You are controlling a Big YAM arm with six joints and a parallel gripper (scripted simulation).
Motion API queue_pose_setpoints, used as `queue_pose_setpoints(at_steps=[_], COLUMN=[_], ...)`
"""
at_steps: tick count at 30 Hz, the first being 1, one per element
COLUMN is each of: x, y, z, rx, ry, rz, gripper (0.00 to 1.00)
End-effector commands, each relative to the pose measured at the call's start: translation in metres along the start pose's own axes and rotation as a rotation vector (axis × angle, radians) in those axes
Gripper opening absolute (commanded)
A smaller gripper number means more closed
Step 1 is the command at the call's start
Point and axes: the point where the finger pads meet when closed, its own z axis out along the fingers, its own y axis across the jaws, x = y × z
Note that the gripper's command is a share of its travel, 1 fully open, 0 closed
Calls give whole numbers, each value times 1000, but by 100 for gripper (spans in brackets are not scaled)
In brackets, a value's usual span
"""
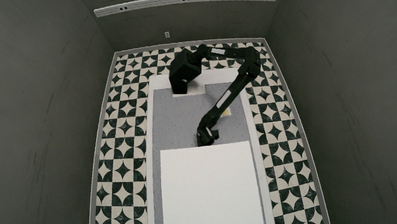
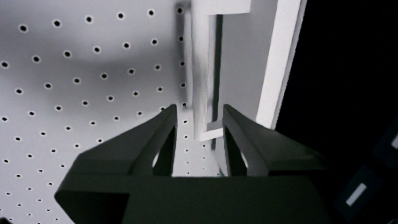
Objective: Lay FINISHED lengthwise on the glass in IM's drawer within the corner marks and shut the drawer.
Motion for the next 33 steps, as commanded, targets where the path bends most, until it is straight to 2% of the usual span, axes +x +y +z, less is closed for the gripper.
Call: queue_pose_setpoints(at_steps=[1, 33], x=[-10, -10], y=[-6, -4], z=[17, 54], rx=[8, 7], ry=[-14, -14], rz=[-15, -14], gripper=[31, 31])
